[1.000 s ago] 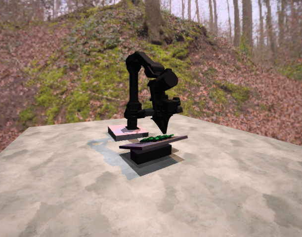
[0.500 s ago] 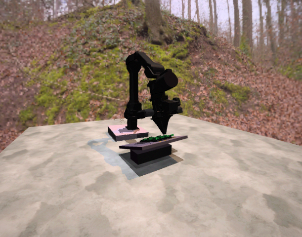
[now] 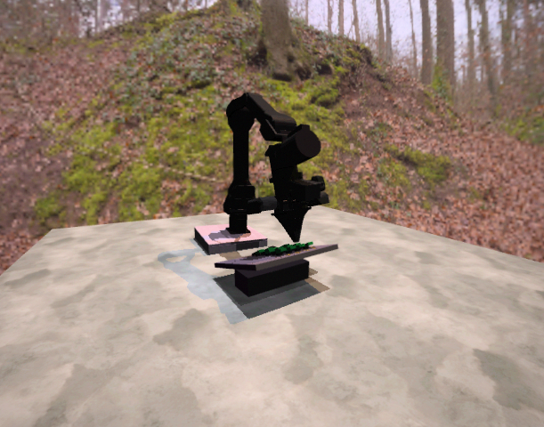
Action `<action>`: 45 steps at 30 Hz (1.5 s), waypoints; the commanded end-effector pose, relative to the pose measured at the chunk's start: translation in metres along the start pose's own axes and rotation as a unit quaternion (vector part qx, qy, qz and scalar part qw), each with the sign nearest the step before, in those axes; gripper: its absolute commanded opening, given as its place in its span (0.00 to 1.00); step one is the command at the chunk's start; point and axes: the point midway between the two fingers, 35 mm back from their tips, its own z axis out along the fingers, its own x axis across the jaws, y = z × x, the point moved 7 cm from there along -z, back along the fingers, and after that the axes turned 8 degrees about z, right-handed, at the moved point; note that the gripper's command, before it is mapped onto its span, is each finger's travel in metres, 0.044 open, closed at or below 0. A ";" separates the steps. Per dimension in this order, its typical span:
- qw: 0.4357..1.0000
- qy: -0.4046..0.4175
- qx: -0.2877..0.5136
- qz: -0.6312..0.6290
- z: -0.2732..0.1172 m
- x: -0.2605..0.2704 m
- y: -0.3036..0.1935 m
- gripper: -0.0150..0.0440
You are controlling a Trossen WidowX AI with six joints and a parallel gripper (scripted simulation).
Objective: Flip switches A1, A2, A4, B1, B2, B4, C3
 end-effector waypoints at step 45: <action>1.000 -0.002 0.002 0.003 0.008 0.000 -0.001 0.25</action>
